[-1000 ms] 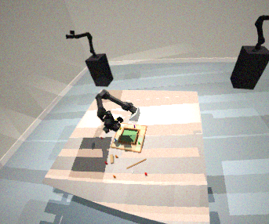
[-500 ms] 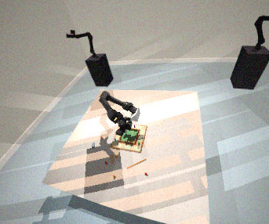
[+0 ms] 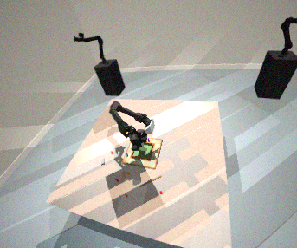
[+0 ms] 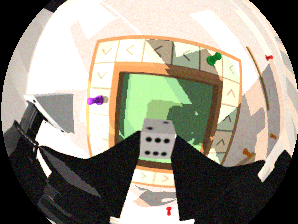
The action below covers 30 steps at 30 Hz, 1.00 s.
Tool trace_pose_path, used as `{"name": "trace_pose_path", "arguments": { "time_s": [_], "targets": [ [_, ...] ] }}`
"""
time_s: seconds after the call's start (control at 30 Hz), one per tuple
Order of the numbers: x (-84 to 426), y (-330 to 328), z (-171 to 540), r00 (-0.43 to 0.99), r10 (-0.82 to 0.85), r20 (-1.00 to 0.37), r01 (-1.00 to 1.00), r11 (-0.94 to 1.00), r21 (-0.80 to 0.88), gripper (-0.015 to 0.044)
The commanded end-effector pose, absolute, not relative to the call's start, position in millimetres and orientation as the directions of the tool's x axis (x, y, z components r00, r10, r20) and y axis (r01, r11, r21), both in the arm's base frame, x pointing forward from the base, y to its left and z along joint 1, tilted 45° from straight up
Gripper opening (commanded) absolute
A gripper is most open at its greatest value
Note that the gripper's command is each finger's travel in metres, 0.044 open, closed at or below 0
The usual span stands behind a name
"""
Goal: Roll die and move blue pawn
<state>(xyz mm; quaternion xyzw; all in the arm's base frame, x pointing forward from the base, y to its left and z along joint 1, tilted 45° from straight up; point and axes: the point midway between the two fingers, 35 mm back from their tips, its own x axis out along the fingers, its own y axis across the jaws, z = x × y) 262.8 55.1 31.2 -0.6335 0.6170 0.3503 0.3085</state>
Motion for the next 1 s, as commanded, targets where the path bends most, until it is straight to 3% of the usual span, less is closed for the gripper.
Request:
{"name": "trace_pose_path", "arguments": {
  "time_s": [0.0,0.57,0.97],
  "targets": [
    [260.3,53.8,28.4,-0.042,-0.46,-0.887,-0.997,-0.038,0.067,0.0],
    [257.9,51.0,24.9,0.001,0.059,-0.998,-0.995,-0.095,-0.007,0.0],
    [268.8,59.1,70.5,0.01,0.079,-0.997,-0.995,-0.099,-0.018,0.0]
  ]
}}
